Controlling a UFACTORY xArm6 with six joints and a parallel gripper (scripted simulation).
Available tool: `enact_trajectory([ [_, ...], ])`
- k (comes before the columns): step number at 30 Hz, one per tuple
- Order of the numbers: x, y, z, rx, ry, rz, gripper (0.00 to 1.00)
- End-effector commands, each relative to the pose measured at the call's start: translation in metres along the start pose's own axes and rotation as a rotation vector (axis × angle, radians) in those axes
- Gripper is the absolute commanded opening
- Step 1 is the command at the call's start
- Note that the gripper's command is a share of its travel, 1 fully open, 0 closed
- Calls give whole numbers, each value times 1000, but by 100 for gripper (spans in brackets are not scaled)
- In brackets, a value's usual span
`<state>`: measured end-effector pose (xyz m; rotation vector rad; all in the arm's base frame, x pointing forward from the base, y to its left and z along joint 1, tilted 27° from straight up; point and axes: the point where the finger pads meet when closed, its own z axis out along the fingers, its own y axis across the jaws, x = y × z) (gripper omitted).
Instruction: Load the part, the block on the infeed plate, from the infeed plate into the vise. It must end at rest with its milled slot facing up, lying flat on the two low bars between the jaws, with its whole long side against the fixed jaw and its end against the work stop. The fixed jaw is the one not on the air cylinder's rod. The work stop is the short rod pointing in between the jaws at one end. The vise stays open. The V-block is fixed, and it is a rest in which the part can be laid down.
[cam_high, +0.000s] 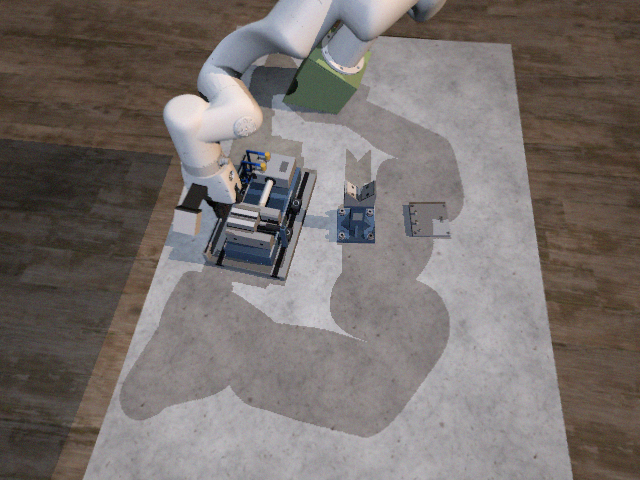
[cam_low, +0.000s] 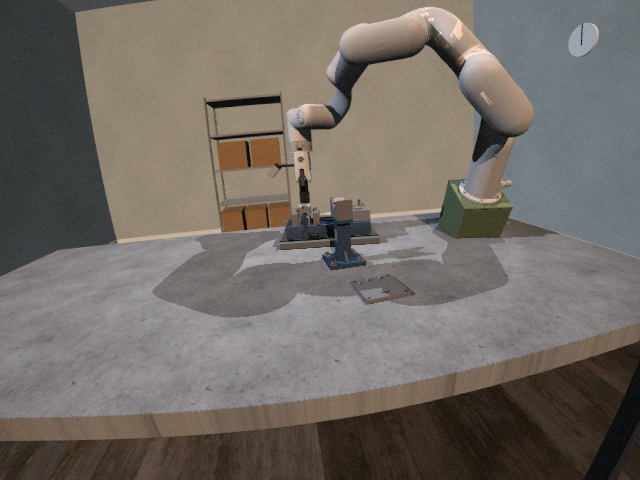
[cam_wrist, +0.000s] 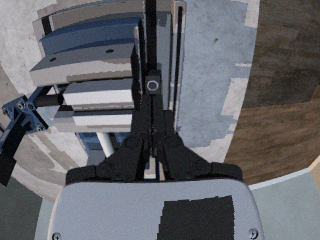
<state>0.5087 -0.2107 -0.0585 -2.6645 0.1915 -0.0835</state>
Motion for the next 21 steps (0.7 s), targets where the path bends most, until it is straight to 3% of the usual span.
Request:
enact_trajectory([
  [1, 2, 0, -2, -2, 4, -1, 0],
  [21, 2, 0, 1, -2, 4, -1, 0],
])
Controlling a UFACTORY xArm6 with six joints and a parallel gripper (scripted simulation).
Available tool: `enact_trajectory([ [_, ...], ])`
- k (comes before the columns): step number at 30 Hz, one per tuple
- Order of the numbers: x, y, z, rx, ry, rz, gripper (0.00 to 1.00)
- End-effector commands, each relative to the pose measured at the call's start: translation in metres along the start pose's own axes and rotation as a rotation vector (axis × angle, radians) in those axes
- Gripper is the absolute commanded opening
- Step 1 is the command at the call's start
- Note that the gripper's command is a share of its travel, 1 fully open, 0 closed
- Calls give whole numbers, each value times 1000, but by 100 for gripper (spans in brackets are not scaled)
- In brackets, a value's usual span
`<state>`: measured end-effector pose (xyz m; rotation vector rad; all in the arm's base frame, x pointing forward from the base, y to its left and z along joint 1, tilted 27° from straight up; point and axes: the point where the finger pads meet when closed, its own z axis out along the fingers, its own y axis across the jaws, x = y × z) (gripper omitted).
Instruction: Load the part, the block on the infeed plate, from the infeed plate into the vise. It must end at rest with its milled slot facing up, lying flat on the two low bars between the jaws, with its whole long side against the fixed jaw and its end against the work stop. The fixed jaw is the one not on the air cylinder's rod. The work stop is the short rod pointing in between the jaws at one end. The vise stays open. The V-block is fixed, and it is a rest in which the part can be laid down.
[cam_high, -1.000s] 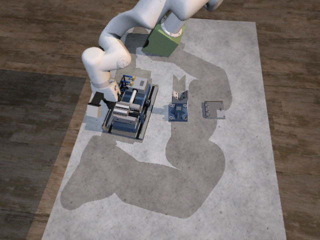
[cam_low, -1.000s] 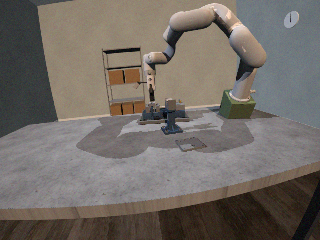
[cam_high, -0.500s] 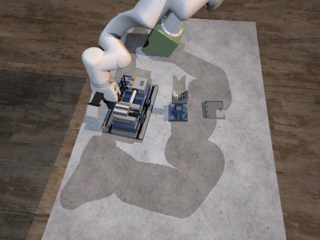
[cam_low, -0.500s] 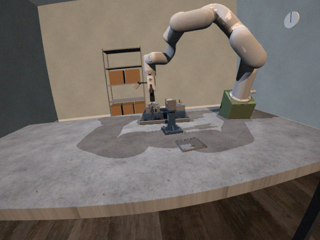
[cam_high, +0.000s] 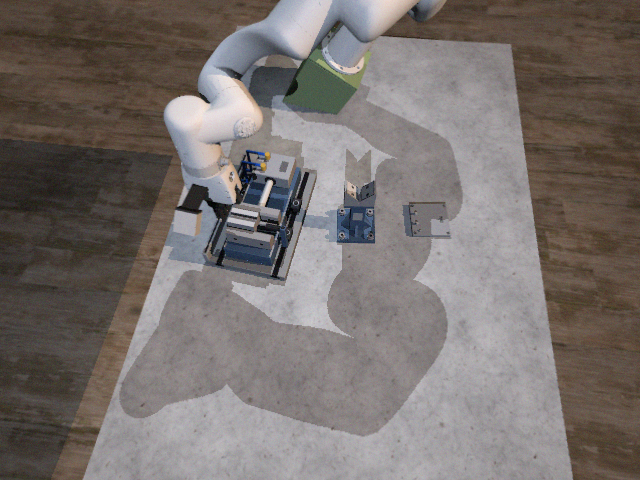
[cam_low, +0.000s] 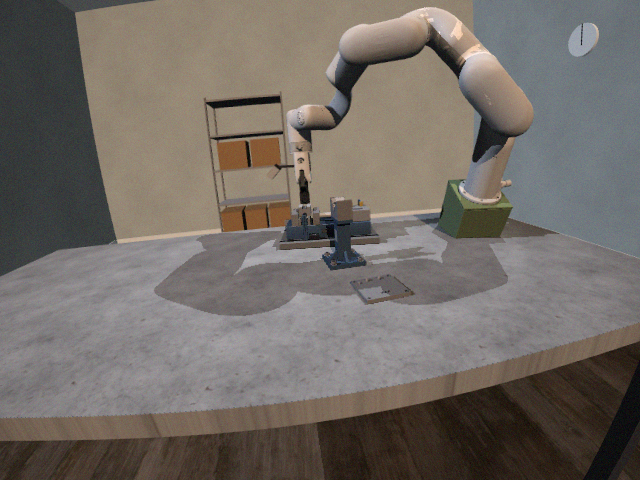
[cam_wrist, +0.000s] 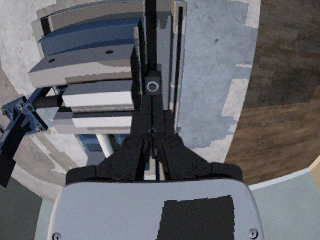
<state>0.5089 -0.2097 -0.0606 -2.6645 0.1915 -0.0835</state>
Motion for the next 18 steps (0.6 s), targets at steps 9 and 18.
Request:
enact_trajectory([
  [9, 2, 0, 1, -2, 4, -1, 0],
  [18, 2, 0, 3, -2, 4, -1, 0],
])
